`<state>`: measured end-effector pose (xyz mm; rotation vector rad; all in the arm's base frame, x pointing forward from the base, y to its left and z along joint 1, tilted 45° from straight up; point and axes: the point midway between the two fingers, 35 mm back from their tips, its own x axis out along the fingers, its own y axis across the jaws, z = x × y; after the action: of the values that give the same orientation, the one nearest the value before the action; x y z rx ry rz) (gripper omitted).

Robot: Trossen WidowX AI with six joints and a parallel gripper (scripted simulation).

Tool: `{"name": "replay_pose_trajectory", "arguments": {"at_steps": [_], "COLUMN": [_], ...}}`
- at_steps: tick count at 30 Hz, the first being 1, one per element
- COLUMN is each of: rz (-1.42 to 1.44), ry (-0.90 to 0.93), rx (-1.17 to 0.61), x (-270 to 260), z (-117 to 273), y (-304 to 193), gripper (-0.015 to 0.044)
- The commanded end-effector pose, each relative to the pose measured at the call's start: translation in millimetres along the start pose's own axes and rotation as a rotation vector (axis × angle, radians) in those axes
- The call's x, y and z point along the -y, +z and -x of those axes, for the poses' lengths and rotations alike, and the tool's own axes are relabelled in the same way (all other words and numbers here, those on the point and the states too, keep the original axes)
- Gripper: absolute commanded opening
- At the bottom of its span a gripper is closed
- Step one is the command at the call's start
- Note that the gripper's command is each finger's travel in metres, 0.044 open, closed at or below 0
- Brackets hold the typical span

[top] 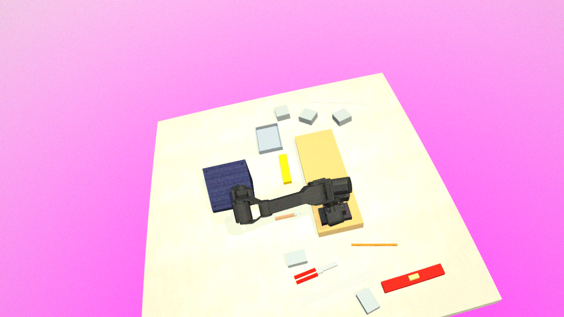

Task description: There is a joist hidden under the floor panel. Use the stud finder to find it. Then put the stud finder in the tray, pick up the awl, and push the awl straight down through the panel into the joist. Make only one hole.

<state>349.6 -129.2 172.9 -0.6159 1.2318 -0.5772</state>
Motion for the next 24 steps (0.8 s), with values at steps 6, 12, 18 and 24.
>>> {"name": "replay_pose_trajectory", "arguments": {"at_steps": [6,12,18,24], "rz": [0.004,0.004,0.004,0.004], "ry": [0.005,0.006,0.007,0.007], "rx": [0.005,0.005,0.005,0.005], "x": [-22.8,-40.8,-58.8,-76.8], "z": [-0.8,-0.8,-0.8,-0.7], "y": [-0.2,-0.3,-0.5,-0.6], "gripper": [0.0,0.0,0.0,0.0]}}
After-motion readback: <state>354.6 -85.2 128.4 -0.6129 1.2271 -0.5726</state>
